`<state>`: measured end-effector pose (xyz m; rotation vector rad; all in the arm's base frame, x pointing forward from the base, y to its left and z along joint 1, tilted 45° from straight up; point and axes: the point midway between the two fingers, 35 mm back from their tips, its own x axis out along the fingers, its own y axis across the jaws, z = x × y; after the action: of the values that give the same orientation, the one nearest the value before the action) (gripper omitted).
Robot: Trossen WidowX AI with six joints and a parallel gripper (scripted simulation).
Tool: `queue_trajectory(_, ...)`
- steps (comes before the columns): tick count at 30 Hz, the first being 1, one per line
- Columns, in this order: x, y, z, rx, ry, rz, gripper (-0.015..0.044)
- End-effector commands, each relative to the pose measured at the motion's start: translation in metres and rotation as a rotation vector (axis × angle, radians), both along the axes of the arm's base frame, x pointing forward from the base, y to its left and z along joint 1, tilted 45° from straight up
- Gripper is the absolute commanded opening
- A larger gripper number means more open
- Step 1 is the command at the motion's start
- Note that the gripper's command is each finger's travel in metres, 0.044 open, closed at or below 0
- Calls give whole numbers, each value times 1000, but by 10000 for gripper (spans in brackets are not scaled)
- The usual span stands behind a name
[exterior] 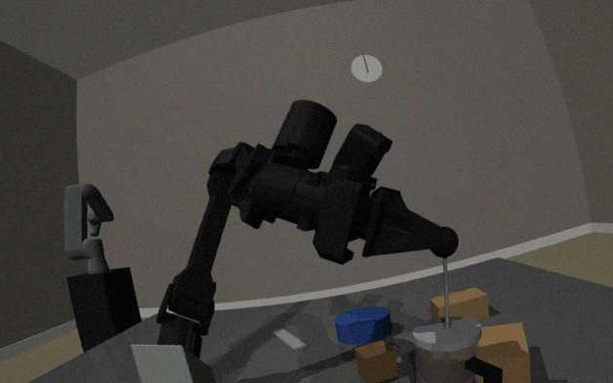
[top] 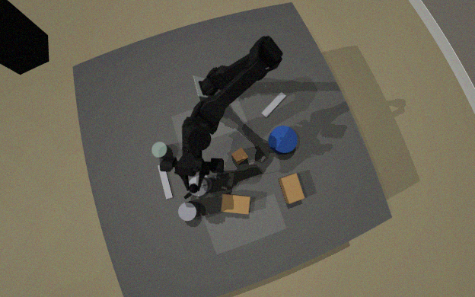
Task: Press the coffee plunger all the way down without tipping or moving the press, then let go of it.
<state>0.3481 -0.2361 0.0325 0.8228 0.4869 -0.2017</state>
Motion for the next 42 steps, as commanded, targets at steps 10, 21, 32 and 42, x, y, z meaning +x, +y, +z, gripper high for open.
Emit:
queue_trajectory(10, 2, 36, -37, 56, 50, 35, 117)
queue_trajectory(21, 11, 41, -46, 56, 48, 34, 117)
queue_trajectory(32, 14, 38, -47, 56, 47, 35, 117)
queue_trajectory(42, 16, 37, -47, 56, 47, 35, 117)
